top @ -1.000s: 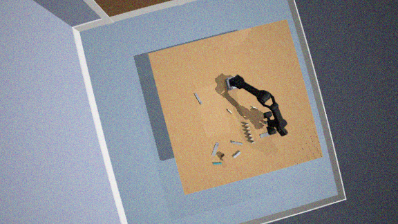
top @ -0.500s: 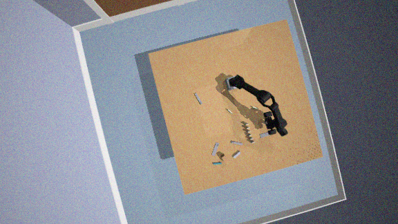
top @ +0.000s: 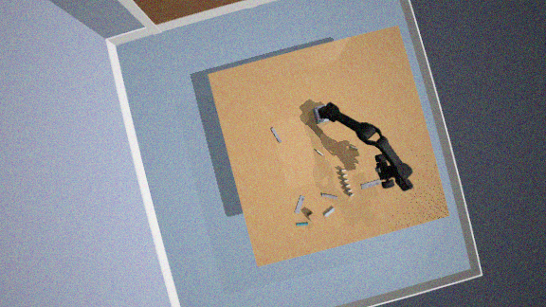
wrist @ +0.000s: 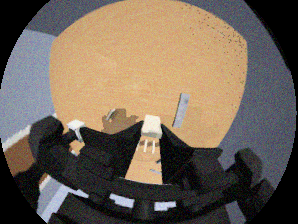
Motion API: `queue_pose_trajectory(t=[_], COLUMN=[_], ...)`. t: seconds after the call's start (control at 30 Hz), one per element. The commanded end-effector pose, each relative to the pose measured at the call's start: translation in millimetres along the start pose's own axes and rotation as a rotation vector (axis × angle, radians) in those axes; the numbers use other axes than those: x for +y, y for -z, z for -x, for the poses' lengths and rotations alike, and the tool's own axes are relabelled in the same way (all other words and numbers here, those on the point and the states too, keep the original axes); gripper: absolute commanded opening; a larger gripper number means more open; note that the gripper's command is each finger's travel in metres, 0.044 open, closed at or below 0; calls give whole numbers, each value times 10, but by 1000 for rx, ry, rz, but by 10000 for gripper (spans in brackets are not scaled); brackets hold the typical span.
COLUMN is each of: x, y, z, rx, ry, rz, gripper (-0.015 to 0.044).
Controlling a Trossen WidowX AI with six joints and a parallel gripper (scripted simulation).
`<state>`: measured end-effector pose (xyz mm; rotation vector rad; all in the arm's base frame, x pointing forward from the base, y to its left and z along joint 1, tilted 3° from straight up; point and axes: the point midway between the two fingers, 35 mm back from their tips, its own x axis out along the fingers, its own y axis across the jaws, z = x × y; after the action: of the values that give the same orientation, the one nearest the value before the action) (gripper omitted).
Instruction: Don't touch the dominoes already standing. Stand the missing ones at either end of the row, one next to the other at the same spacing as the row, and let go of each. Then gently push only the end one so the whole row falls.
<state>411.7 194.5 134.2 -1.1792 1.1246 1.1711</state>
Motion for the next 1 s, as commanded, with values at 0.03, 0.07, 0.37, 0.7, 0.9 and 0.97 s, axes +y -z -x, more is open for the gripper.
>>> queue_pose_trajectory(t=[0.03,0.07,0.37,0.7,0.9,0.97], x=[56,56,168,643,654,654], y=[28,28,812,1696,1710,1710], z=[314,314,370,301,298,298], rx=[-1,-1,6,13,13,13], ry=[1,1,2,6,7,7], rz=[4,4,-674,-1545,-1561,-1561], gripper=[107,107,107,107,107,107])
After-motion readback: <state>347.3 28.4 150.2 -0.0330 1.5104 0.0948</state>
